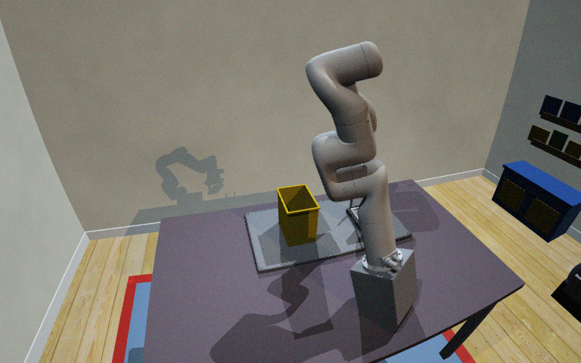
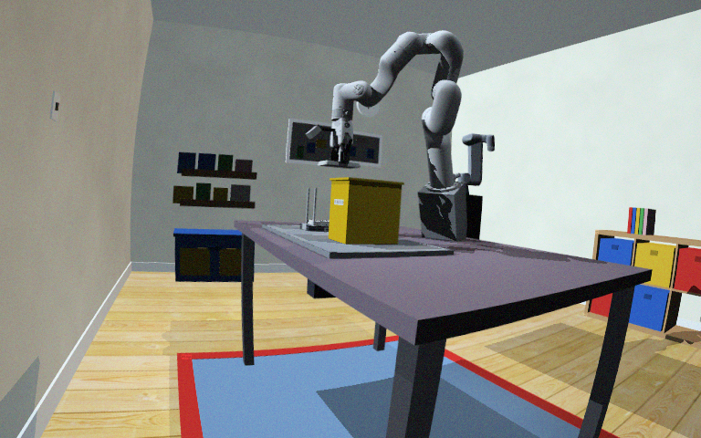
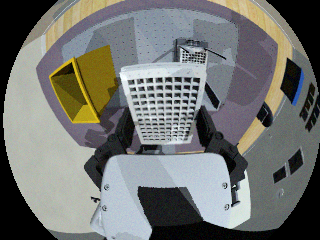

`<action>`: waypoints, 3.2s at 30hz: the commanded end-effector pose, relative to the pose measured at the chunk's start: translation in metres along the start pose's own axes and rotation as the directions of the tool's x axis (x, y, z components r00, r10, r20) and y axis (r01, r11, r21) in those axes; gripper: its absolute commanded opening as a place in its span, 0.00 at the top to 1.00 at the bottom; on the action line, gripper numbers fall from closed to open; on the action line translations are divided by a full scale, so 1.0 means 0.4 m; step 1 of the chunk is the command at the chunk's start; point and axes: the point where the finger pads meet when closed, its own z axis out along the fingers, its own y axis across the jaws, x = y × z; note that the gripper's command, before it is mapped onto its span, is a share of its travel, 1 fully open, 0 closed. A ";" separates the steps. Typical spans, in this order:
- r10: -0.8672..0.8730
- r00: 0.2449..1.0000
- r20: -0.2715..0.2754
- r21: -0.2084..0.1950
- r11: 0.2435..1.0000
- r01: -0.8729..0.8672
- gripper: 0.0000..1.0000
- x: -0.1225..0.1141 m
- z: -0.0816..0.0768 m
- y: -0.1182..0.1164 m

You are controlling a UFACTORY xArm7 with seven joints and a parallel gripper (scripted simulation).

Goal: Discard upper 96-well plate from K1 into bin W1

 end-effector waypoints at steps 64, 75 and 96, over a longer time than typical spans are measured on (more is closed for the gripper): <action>0.000 1.000 -0.003 -0.001 1.000 0.000 1.00 0.029 0.025 -0.507; 0.000 1.000 -0.003 -0.001 1.000 0.000 1.00 0.032 0.029 -0.580; 0.000 1.000 -0.003 -0.001 1.000 0.000 1.00 0.033 0.029 -0.582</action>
